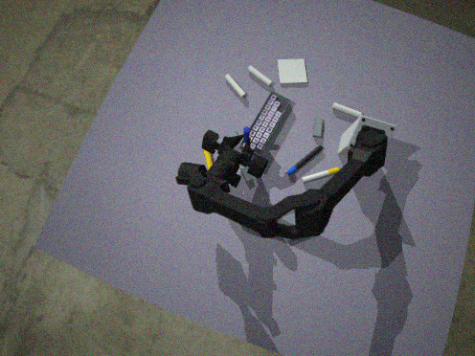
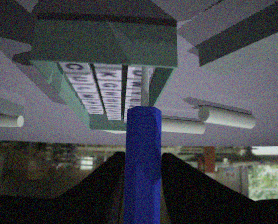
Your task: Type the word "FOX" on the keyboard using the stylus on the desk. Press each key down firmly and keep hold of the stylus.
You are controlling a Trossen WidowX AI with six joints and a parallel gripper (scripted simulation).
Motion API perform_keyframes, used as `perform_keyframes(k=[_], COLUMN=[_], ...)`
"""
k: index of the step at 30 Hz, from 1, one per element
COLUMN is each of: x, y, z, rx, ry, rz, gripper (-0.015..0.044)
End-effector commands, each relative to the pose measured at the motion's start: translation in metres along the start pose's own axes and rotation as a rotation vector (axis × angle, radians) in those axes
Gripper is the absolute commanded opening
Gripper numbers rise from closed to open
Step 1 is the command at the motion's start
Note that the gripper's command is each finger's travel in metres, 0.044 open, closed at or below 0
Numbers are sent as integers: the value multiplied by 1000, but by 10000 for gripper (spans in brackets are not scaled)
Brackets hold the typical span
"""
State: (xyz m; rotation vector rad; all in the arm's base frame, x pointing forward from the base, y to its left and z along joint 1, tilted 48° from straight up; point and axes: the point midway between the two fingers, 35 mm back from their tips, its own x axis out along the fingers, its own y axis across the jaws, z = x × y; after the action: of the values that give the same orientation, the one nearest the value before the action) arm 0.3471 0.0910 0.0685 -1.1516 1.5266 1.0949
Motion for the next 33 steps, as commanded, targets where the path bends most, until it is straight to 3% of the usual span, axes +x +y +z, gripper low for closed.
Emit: perform_keyframes(k=[1, 20, 33], x=[2, 3, -13], y=[1, 1, 1], z=[2, 4, -27], rx=[4, 4, 15], ry=[-1, -1, -2], rz=[5, 5, 3], gripper=[81, 81, 85])
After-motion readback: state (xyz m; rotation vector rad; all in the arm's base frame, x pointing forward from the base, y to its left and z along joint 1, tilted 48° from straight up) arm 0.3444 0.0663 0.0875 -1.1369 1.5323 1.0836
